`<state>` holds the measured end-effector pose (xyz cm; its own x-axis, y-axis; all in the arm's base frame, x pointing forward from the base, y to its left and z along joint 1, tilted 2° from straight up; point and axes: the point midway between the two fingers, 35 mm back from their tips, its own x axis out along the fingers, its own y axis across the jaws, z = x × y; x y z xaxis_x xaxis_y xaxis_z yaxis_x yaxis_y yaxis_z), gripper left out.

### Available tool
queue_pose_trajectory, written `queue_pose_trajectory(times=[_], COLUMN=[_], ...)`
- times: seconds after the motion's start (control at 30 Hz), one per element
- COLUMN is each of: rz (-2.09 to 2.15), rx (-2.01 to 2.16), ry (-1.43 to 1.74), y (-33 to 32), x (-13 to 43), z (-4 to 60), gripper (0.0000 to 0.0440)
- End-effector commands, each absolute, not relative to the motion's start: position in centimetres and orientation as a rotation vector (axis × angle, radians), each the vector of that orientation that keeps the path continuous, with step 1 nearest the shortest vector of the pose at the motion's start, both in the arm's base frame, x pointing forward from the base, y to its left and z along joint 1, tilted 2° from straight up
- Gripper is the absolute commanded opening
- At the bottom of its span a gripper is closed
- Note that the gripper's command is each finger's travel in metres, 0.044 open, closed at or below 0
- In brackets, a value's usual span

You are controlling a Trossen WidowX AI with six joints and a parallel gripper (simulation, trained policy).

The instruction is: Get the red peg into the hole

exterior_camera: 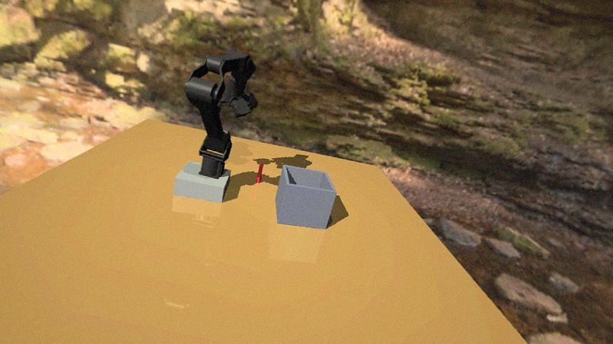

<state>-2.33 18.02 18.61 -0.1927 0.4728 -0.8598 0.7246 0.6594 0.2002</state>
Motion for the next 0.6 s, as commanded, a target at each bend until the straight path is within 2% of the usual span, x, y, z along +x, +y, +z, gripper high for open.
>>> queue_pose_trajectory(times=[0.0, 0.57], rz=[-0.381, -0.612], rx=[1.016, 1.077], ry=[1.75, 1.508], y=[18.3, 16.9], x=[0.5, 8.8], z=[19.2, 19.8], gripper=[0.044, 0.044])
